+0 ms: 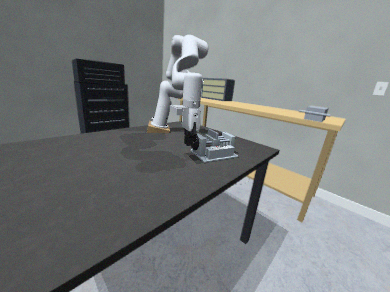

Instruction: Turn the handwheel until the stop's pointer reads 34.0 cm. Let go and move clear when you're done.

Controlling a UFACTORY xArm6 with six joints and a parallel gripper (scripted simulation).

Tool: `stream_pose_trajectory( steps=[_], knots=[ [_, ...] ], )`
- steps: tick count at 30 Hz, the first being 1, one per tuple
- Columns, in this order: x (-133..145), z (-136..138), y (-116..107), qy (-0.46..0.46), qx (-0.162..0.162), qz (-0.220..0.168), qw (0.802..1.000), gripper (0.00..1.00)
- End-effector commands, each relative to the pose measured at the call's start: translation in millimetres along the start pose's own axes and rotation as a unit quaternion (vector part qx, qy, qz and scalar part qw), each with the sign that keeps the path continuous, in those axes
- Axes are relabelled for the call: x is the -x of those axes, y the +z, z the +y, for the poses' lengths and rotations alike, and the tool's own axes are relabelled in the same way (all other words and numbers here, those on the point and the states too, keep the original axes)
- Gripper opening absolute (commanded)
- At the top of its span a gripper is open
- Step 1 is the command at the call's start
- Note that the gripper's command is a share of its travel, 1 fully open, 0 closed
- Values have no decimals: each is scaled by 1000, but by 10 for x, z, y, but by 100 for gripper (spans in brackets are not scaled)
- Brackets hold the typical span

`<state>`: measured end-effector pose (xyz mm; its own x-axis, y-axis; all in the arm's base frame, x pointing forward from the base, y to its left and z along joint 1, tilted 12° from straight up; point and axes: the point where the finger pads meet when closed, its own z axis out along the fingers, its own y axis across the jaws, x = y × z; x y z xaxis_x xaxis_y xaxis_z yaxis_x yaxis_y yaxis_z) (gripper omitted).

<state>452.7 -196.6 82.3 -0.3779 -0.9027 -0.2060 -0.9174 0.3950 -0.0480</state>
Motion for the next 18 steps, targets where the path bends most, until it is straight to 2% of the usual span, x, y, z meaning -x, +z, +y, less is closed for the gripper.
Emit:
stream_pose_trajectory(
  steps=[1,18],
  knots=[
    [0,45,-63,0,0,0,1000,6],
    [0,253,-130,0,0,0,1000,6]
  ],
)
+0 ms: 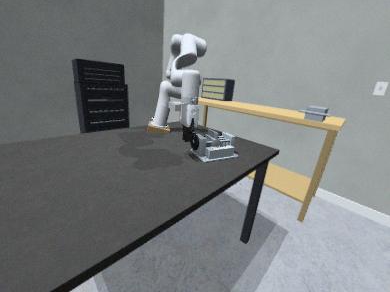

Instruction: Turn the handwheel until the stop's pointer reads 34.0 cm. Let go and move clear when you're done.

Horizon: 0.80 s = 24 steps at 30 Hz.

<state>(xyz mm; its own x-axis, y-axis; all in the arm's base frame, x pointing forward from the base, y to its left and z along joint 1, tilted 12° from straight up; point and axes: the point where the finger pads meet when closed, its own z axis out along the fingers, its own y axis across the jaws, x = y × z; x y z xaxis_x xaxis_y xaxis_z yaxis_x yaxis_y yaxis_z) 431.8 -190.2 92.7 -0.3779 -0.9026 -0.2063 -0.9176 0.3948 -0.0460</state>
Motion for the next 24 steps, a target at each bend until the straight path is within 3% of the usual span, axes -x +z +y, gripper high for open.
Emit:
stream_pose_trajectory(
  steps=[1,24],
  knots=[
    [0,55,-12,0,-1,0,1000,6],
    [0,288,181,0,-1,0,1000,6]
  ],
)
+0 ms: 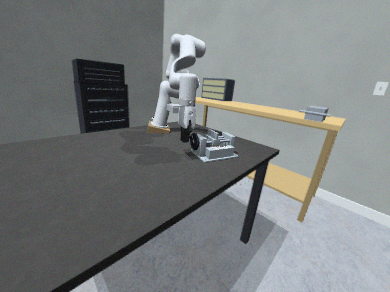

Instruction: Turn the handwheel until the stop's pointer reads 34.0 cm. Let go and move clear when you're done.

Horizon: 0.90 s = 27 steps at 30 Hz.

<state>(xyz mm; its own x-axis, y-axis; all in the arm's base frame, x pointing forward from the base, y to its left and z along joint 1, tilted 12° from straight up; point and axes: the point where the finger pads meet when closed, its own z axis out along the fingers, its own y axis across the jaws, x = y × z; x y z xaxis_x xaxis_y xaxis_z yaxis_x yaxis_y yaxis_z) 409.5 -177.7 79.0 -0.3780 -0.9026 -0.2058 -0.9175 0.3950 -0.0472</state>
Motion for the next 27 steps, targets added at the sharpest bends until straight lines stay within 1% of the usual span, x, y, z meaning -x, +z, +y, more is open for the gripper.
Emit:
stream_pose_trajectory(
  steps=[1,17,27],
  knots=[
    [0,34,68,0,-1,0,1000,6],
    [0,12,277,0,-1,0,1000,6],
    [0,-46,353,0,-1,0,1000,6]
  ],
)
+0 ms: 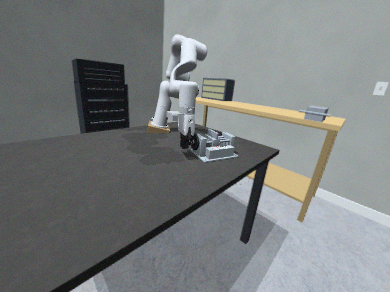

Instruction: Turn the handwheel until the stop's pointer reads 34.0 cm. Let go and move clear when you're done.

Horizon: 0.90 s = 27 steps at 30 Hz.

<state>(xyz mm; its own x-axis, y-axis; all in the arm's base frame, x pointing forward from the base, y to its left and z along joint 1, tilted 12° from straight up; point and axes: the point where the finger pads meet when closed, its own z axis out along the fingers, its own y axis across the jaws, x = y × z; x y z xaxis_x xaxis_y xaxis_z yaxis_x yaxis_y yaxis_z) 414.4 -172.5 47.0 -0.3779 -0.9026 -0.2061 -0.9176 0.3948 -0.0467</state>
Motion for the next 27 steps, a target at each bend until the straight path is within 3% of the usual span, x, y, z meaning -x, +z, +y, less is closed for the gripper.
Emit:
stream_pose_trajectory(
  steps=[1,27],
  knots=[
    [0,-46,33,0,-1,0,1000,6],
    [0,-278,99,0,-1,0,1000,6]
  ],
)
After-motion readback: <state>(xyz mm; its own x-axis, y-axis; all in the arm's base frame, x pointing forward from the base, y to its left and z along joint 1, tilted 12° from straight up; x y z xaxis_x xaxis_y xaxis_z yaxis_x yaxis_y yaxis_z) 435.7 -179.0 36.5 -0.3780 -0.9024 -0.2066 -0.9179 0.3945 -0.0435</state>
